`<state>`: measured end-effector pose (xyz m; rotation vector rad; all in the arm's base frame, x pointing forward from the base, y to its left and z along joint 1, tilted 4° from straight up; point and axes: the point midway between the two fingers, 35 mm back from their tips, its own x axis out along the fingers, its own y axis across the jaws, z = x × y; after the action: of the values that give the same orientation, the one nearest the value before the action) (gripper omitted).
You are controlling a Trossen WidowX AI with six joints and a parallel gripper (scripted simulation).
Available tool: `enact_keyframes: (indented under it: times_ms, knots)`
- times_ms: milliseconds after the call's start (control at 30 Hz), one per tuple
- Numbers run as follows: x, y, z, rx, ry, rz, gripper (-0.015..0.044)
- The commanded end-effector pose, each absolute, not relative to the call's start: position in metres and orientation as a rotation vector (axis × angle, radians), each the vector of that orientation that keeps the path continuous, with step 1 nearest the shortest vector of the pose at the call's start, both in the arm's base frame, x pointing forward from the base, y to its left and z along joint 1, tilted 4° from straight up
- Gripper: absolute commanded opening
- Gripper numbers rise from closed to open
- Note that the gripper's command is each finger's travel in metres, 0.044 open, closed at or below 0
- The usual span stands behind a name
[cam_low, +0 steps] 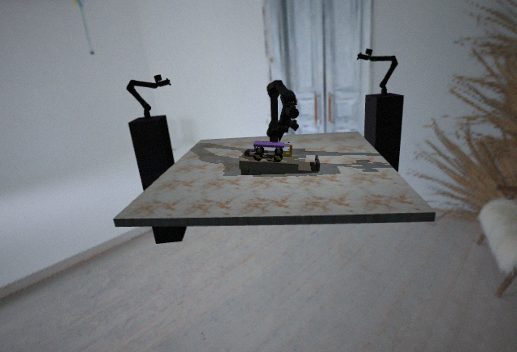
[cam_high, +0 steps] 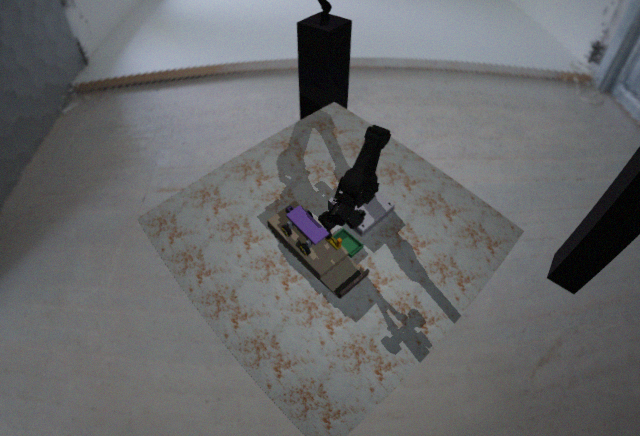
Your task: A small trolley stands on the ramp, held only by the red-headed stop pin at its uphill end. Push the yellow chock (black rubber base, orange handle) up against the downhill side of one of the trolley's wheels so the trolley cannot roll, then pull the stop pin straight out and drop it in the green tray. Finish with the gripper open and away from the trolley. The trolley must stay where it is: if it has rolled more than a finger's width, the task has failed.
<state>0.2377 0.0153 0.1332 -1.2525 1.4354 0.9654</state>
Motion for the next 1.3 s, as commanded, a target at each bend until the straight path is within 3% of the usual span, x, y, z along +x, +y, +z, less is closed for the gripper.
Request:
enact_keyframes:
  times_ms: [0, 533, 1267]
  knots:
    - [0.239, 0.032, 0.132, -1.244, 1.435, 0.969, 0.0]
    - [0.242, 0.062, 0.129, -1.268, 1.412, 1.006, 0.0]
    - [0.24, 0.058, 0.129, -1.674, 0.97, 1.545, 0.0]
